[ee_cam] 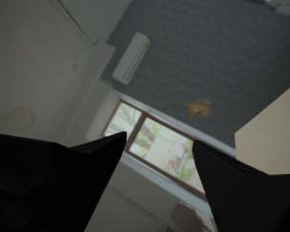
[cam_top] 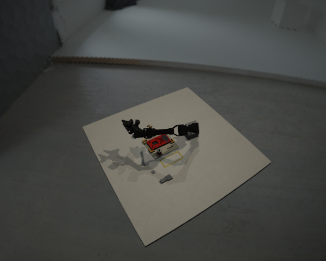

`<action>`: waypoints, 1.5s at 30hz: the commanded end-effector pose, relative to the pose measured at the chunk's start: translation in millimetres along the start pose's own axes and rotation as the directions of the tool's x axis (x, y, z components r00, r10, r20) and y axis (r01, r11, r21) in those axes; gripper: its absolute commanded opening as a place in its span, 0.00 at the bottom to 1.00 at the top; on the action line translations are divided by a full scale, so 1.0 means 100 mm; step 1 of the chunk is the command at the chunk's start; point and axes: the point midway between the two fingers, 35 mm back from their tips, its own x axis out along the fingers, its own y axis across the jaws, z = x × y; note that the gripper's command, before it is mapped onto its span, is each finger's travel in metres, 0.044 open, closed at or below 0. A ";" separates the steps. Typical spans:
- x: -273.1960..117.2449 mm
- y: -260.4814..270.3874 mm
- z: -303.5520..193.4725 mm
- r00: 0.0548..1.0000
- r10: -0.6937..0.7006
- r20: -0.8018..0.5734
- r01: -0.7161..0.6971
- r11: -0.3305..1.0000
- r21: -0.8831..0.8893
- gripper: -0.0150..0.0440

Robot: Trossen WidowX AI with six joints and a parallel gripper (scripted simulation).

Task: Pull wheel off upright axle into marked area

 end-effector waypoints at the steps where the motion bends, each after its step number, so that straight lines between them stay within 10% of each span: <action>1: -0.47 -0.74 0.05 0.844 -0.521 -0.129 0.412 0.782 -0.467 0.76; 14: -1.15 -1.09 0.19 0.552 -0.818 -0.163 0.524 0.492 -0.695 0.76; 34: -2.83 -1.02 0.37 -0.194 -0.937 -0.290 0.489 0.164 -0.857 0.76; 45: -2.90 -0.99 0.37 -0.223 -0.927 -0.301 0.488 0.161 -0.858 0.76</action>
